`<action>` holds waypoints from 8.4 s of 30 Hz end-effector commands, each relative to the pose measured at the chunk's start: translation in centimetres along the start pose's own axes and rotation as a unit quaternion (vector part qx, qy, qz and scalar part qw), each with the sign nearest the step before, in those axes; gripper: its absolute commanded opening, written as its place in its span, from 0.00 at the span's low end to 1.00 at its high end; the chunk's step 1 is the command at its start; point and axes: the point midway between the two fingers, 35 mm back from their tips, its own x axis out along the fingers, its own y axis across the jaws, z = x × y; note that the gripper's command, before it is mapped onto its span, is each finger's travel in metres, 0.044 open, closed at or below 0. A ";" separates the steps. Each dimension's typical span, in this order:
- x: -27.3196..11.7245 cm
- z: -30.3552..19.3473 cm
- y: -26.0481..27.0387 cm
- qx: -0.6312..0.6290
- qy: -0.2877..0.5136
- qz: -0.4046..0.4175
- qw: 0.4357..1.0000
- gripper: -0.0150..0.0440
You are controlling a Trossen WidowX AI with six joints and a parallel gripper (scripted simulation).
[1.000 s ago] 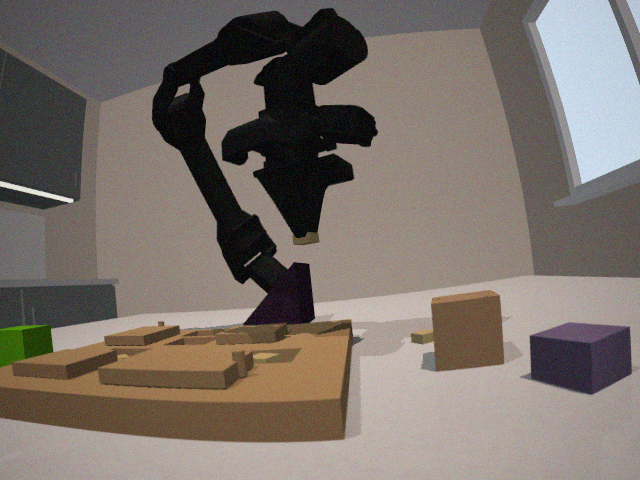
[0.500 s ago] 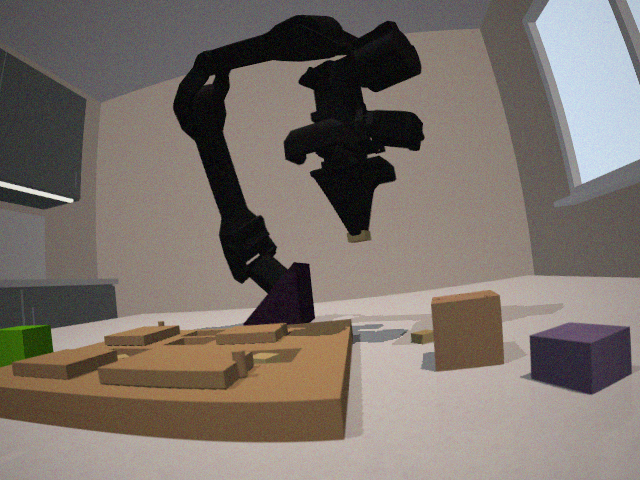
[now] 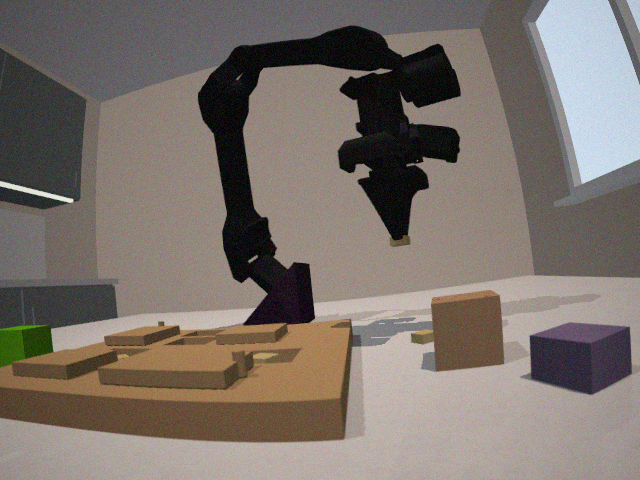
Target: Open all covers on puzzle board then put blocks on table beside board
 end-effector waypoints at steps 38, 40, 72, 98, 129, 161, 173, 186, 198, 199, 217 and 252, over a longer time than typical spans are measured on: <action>6.1 1.0 0.2 0.005 -0.002 0.000 1.000 0.39; 6.4 1.0 0.2 0.005 -0.002 0.000 1.000 0.39; 10.8 0.5 0.4 0.006 0.000 0.000 1.000 0.39; 6.6 0.9 0.3 0.006 -0.004 0.000 1.000 1.00; 2.2 -1.0 -6.8 0.545 -0.008 0.007 0.839 0.29; 2.9 -8.0 -19.0 1.000 -0.004 -0.003 -0.019 0.25; 2.9 -8.0 -18.9 0.922 -0.002 -0.005 0.388 0.25; 2.8 -7.9 -18.9 0.720 -0.001 -0.005 0.694 0.25; 2.9 -7.7 -18.7 0.720 -0.001 -0.005 0.694 0.25; 2.9 -7.7 -18.7 0.720 -0.001 -0.005 0.694 0.25; 7.9 -7.8 -18.8 0.720 0.000 -0.006 0.694 0.25; 9.4 -6.8 -19.7 0.721 -0.001 -0.007 0.693 0.25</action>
